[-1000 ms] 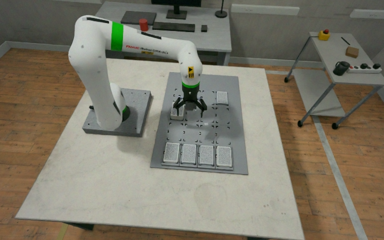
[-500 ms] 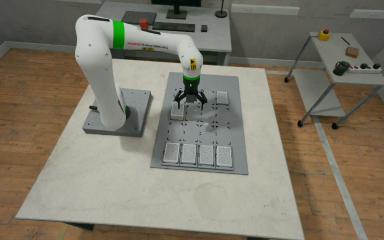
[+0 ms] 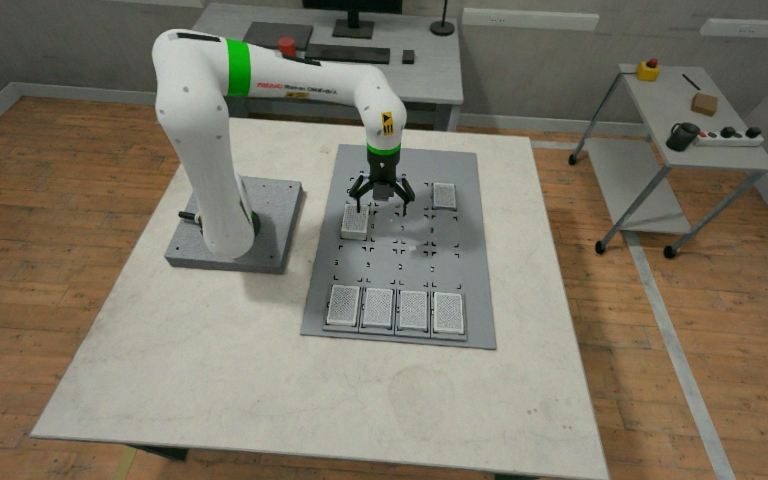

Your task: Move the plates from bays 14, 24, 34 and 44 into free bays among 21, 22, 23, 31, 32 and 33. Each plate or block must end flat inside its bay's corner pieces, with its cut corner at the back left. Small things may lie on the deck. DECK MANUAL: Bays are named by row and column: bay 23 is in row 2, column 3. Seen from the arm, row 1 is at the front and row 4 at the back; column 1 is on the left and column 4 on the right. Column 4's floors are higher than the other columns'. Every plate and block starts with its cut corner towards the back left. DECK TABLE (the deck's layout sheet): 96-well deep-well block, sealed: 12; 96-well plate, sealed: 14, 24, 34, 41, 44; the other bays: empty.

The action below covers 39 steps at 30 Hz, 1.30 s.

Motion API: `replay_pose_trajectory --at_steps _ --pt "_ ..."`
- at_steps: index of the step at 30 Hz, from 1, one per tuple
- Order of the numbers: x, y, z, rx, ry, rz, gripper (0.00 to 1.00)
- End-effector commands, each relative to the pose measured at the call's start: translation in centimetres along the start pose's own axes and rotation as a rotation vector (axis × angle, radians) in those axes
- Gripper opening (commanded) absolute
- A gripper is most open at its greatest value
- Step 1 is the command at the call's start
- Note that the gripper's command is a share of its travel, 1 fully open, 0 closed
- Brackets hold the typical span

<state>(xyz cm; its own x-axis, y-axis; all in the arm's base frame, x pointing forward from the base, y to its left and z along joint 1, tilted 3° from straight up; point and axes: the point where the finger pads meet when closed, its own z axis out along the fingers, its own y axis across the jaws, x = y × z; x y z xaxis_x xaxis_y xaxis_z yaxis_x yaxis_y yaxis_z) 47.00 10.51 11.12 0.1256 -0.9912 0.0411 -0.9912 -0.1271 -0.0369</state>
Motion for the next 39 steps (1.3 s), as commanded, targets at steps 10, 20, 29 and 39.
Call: replay_pose_trajectory --at_steps 10,20,29,39 --pt "0.0 -0.1 -0.1 0.002 0.000 0.000 1.00" --pt "0.0 -0.1 -0.1 0.002 0.000 0.000 1.00" --pt "0.0 -0.1 -0.1 0.002 0.000 0.000 1.00" --pt "-1.2 -0.1 -0.1 0.002 0.000 0.000 1.00"
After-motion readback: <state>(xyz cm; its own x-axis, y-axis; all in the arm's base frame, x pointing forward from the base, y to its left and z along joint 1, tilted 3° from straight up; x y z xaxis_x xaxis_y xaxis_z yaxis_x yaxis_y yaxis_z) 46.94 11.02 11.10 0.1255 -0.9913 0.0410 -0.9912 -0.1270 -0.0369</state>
